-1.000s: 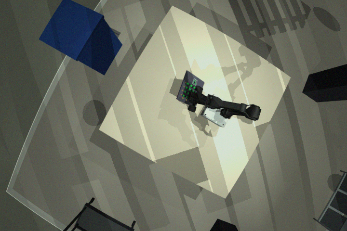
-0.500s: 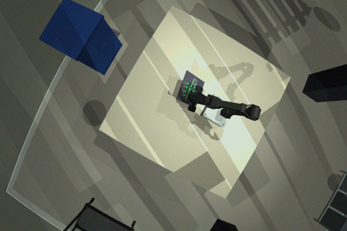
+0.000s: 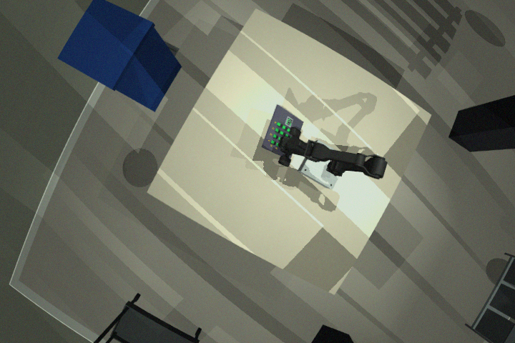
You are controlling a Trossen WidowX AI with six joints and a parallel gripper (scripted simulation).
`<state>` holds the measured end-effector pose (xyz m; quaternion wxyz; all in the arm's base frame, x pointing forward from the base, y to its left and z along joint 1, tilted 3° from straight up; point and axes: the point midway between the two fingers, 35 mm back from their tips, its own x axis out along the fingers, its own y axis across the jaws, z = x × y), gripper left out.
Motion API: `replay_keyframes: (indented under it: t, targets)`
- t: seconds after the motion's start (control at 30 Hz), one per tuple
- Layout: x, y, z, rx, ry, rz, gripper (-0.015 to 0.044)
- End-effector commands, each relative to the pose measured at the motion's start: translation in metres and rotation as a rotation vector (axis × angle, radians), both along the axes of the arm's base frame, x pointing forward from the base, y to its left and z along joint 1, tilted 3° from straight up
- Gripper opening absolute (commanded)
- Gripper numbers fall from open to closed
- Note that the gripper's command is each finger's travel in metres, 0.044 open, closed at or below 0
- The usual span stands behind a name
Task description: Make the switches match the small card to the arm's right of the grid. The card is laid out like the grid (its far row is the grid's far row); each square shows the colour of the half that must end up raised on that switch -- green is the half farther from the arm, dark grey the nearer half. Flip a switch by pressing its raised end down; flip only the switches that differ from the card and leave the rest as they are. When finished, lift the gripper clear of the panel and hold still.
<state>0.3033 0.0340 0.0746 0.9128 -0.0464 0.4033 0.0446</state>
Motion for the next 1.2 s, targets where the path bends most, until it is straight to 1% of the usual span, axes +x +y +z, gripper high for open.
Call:
replay_keyframes:
  t: [0.0, 1.03, 1.17]
  targets:
    - [0.000, 0.001, -0.001, -0.001, 0.003, 0.006, 0.0000]
    - [0.003, 0.001, -0.004, -0.001, 0.002, 0.006, 0.0000]
    - [-0.011, 0.000, 0.015, 0.001, -0.008, 0.003, 0.0000]
